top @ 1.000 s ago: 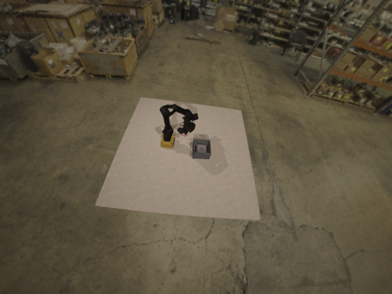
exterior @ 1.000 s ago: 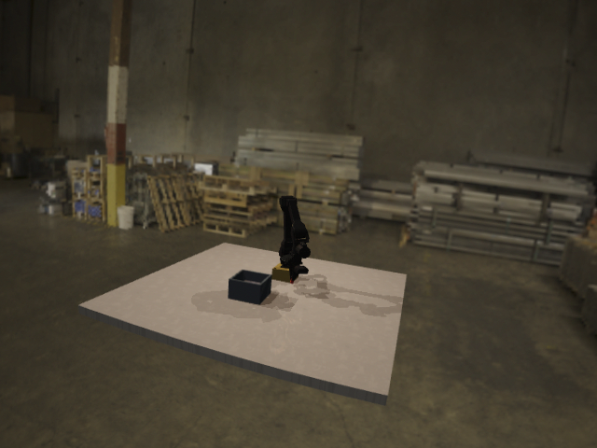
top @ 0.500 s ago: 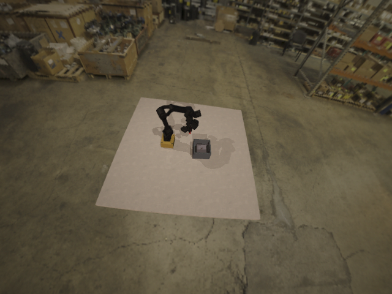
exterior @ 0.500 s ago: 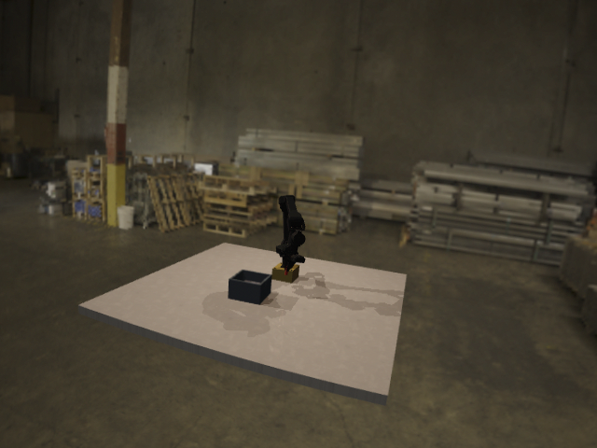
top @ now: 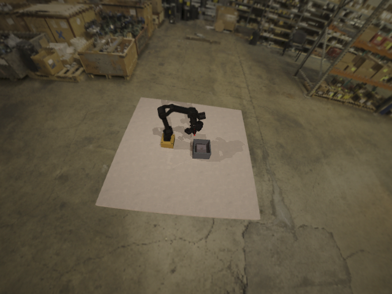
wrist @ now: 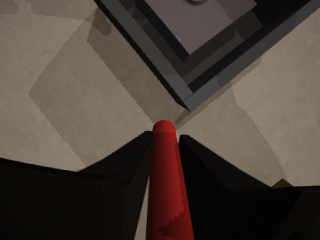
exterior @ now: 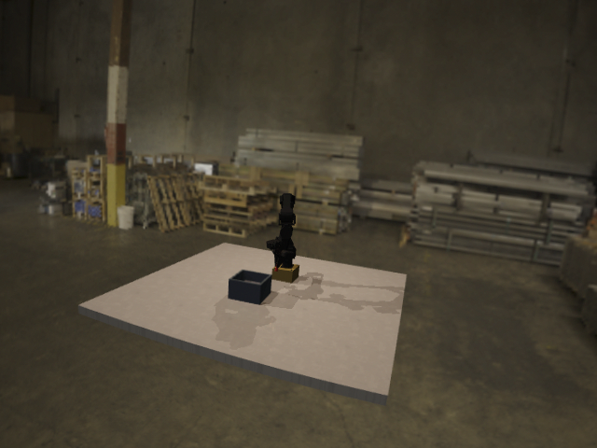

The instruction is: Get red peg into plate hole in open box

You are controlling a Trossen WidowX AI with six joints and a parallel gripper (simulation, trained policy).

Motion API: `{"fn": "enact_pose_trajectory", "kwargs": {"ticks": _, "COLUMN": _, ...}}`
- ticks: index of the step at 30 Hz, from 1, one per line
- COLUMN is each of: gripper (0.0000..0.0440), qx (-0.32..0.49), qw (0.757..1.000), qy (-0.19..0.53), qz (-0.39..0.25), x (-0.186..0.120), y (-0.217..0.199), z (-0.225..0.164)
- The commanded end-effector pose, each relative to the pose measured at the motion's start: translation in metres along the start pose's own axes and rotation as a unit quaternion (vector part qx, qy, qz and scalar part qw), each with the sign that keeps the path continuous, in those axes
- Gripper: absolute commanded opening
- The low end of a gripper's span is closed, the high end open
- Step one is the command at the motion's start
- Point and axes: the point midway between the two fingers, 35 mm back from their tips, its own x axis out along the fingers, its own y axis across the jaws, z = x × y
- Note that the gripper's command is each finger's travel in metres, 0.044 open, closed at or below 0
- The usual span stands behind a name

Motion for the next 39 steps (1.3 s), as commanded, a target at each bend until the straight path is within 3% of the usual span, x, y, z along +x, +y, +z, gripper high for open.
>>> {"fn": "enact_pose_trajectory", "kwargs": {"ticks": 1, "gripper": 0.0000, "qx": 0.013, "qw": 1.000, "qy": -0.007, "qz": 0.004, "x": 0.000, "y": -0.001, "z": 0.018}}
{"fn": "enact_pose_trajectory", "kwargs": {"ticks": 25, "gripper": 0.0002, "qx": 0.094, "qw": 0.995, "qy": -0.026, "qz": 0.014, "x": 0.037, "y": -0.016, "z": 0.099}}
{"fn": "enact_pose_trajectory", "kwargs": {"ticks": 39, "gripper": 0.0000, "qx": 0.112, "qw": 0.994, "qy": -0.002, "qz": 0.010, "x": 0.072, "y": -0.021, "z": 0.114}}
